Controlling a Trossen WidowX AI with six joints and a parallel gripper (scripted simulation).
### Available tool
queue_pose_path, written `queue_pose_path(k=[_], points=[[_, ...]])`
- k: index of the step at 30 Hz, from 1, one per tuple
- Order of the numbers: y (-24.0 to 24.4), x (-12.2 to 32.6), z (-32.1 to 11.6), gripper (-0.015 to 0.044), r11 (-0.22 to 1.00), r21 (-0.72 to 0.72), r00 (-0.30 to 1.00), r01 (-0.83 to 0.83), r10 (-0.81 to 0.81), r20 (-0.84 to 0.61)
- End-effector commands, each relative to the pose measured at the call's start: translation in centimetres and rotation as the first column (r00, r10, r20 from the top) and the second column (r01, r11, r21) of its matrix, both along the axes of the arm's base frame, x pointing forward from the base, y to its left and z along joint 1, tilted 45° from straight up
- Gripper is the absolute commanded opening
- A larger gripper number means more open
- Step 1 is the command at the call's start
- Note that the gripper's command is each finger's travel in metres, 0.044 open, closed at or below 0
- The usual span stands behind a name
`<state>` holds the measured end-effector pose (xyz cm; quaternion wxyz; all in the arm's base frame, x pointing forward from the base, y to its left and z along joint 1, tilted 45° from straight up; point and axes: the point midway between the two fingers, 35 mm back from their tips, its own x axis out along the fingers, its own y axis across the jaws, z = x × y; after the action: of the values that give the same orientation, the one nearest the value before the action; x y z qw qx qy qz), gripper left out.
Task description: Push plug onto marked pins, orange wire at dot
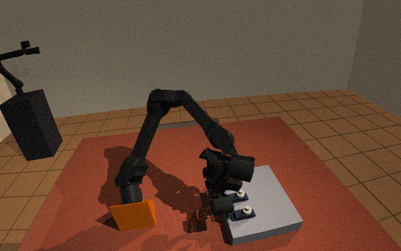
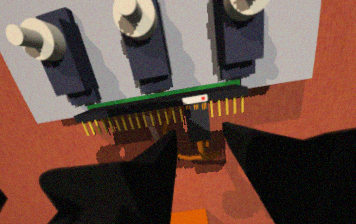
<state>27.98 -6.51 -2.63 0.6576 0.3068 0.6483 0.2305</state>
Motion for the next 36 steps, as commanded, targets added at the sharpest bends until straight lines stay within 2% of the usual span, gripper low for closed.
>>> queue_pose_path(k=[1, 6, 36], points=[[-1.5, 0.1, 1.4, 0.0315, 1.0, -0.002, 1.0, 0.003, -0.003, 0.005], [-4.1, -0.3, 4.1, 0.044, 1.0, -0.002, 1.0, 0.003, -0.003, 0.004], [-4.1, -0.3, 4.1, 0.044, 1.0, -0.002, 1.0, 0.003, -0.003, 0.004]])
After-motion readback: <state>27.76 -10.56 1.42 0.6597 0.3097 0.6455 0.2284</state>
